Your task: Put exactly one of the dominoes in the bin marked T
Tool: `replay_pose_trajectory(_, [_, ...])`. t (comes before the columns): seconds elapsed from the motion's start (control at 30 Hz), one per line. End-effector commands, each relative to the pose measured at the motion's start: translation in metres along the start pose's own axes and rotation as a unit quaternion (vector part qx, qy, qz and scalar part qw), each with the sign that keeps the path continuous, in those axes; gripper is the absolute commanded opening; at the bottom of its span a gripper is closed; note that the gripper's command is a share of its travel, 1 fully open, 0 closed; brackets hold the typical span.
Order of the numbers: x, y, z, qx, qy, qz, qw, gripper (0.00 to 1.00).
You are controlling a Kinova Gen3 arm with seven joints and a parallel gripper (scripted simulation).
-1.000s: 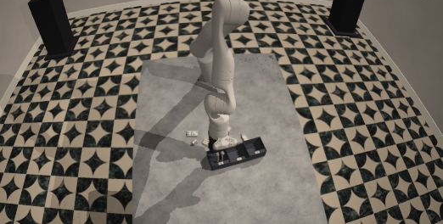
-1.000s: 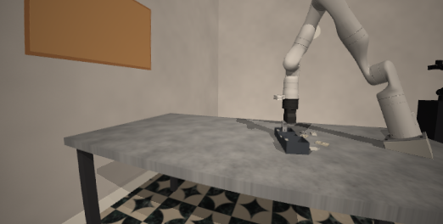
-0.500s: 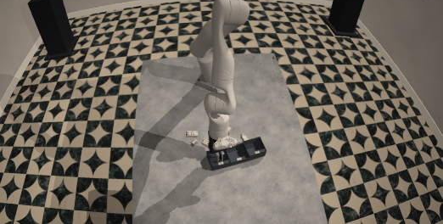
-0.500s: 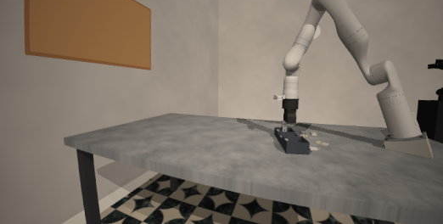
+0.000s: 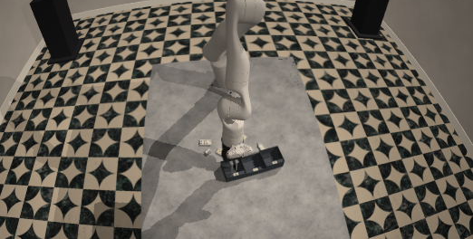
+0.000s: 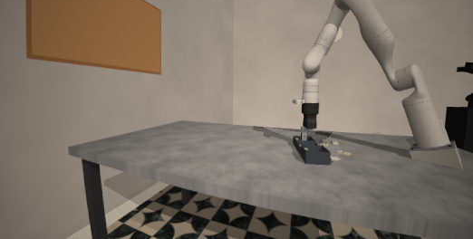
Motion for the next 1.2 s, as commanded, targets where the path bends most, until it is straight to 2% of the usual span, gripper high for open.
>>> replay_pose_trajectory(0.0, [-0.006,-0.003,-0.003,-0.003,0.005,-0.001,1.0,0.31])
replay_pose_trajectory(0.4, [-0.019,-0.002,-0.003,-0.003,0.005,-0.001,1.0,0.31])
replay_pose_trajectory(0.67, [-0.049,-0.002,-0.003,-0.003,0.005,-0.001,1.0,0.31])
replay_pose_trajectory(0.97, [-0.049,-0.002,-0.003,-0.003,0.005,-0.001,1.0,0.31])
replay_pose_trajectory(1.17, [-0.049,-0.032,-0.009,-0.003,0.005,-0.001,1.0,0.31])
Point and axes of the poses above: the point where the finger pads meet when closed, its own x axis out along the fingers, its own y axis across the jaws, z = x × y, the point moved 7 cm from there along -x, back along the fingers, and after that the axes turned 12 degrees about -x, right-handed, at the moved point
